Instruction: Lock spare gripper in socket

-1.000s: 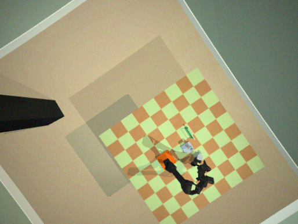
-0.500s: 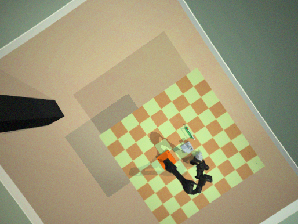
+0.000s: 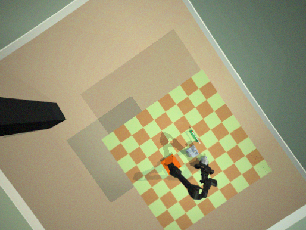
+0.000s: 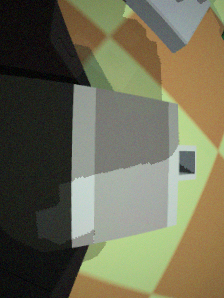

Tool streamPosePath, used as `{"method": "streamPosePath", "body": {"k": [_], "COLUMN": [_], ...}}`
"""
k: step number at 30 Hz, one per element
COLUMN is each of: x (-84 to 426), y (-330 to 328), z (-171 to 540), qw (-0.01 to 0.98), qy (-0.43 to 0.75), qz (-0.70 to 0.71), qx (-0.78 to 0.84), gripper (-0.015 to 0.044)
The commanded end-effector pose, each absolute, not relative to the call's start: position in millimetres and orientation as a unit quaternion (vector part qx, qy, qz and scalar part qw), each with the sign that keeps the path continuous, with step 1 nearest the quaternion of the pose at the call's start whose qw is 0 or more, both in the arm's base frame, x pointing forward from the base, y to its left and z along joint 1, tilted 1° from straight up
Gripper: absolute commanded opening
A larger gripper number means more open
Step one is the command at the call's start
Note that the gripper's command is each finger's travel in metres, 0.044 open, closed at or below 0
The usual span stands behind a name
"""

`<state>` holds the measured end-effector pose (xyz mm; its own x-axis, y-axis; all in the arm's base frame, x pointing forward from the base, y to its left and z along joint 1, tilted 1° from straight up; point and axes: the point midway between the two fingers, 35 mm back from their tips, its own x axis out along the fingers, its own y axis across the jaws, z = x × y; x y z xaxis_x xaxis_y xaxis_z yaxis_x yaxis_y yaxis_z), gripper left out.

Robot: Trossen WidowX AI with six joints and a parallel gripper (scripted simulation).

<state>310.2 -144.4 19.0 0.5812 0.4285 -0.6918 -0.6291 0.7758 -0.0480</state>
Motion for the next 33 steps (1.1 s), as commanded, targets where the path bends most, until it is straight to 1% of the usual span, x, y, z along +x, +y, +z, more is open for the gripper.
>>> {"method": "streamPosePath", "body": {"k": [1,6,14,15,29,33], "x": [310,311,313,313,307,305], "y": [-144,-144,-146,-147,-143,-141], "z": [18,18,42,48,130,139], "qw": [0.878,0.878,0.878,0.878,0.878,0.878], "qy": [0.345,0.345,0.345,0.345,0.345,0.345], "qz": [0.301,0.301,0.301,0.301,0.301,0.301], "qx": [-0.143,-0.143,-0.143,-0.143,-0.143,-0.143], "gripper": [0.0256,0.0222,0.0012,0.0,0.0,0.0]}}
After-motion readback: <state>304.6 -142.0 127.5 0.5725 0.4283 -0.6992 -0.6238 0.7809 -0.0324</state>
